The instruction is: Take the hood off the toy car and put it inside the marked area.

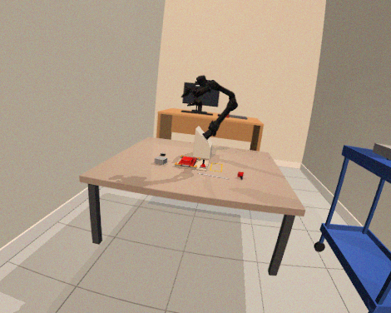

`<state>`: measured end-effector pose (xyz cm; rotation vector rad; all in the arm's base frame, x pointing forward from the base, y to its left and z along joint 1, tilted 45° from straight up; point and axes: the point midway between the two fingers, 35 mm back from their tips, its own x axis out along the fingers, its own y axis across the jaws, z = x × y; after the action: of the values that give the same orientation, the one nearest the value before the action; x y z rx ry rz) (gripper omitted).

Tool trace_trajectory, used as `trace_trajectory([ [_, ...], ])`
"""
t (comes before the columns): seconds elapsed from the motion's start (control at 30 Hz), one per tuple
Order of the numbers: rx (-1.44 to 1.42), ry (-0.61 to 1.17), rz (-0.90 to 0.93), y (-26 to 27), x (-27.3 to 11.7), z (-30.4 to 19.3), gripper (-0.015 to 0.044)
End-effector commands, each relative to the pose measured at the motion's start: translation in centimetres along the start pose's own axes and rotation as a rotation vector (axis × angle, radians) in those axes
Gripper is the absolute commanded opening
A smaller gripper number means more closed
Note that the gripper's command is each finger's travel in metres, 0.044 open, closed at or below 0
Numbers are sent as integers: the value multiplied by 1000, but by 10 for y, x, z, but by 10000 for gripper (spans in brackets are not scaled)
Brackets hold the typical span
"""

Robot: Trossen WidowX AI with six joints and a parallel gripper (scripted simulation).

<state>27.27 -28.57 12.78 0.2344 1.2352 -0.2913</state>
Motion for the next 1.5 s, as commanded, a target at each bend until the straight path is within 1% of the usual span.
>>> trace_trajectory([
  [0.0,-65,42,133,42,36,6,440],
  [0.2,-158,120,323,108,83,6,440],
  [0.37,-226,202,478,165,118,-6,440],
  [0.53,-282,296,622,221,147,-28,440],
  [0.77,-336,444,799,291,179,-72,440],
  [0.87,-339,458,814,295,182,-79,440],
  [1.47,-339,458,814,301,188,-84,440],
])
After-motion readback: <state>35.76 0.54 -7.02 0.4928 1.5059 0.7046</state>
